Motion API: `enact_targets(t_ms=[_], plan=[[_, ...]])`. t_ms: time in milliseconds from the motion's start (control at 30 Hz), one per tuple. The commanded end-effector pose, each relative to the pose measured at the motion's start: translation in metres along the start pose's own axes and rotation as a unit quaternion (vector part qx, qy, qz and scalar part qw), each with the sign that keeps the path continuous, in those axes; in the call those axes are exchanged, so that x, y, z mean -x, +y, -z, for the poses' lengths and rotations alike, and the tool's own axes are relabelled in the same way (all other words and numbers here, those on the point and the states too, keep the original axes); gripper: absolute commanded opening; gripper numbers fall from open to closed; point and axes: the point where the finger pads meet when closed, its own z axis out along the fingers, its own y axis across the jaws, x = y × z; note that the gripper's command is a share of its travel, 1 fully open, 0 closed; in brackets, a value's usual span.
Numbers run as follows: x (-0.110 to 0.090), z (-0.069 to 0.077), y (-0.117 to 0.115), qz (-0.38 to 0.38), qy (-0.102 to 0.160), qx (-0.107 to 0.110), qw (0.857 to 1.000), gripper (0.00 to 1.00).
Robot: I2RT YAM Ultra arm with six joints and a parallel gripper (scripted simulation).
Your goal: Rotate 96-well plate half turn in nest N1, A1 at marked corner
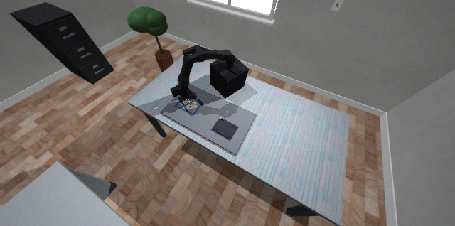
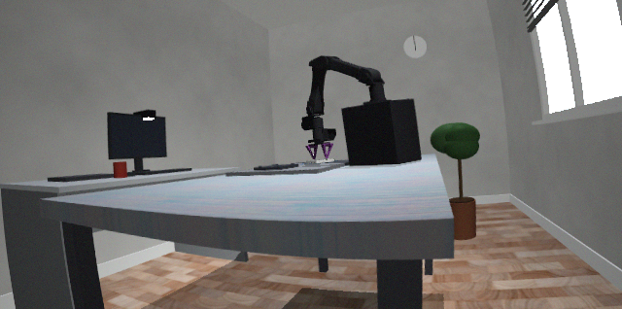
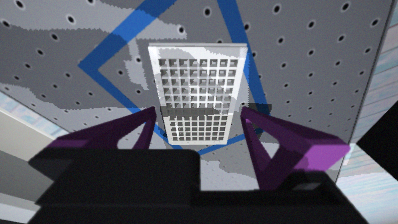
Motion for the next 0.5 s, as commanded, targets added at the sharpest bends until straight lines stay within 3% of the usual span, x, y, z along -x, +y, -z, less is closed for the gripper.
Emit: enact_targets(t_ms=[0, 467], plan=[[0.0, 0.002, 0.009, 0.001, 0.0, 0.014, 1.0, 1.0], [0.0, -0.014, 0.009, 0.001, 0.0, 0.013, 1.0, 1.0]])
